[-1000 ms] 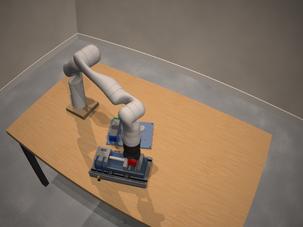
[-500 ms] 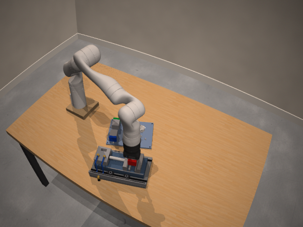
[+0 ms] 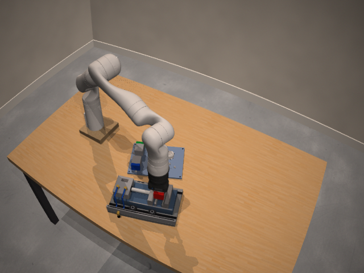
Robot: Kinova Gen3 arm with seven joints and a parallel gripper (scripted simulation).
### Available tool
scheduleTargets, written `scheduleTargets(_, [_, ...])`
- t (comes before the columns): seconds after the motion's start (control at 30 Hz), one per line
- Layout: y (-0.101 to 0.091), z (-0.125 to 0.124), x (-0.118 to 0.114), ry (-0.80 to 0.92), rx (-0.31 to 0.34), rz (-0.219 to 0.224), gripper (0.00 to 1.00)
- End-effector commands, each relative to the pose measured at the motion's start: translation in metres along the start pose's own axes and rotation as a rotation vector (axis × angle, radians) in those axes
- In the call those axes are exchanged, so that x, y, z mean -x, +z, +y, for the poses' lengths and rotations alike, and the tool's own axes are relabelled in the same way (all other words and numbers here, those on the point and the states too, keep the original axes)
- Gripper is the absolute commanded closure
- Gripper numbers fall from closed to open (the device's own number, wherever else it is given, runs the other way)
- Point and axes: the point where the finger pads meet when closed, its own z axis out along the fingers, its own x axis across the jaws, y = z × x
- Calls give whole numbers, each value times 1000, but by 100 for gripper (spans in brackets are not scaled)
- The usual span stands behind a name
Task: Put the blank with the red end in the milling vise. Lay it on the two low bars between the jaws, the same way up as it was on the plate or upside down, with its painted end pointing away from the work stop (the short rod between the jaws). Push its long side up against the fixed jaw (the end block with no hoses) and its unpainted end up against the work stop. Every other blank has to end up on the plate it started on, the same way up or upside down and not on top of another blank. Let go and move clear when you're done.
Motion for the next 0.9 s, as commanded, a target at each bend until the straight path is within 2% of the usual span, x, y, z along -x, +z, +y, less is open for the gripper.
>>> scheduleTargets(0.0, [-1,0,-1,0,2,2,100])
scheduleTargets(0.87, [1,1,-1,0,2,2,100])
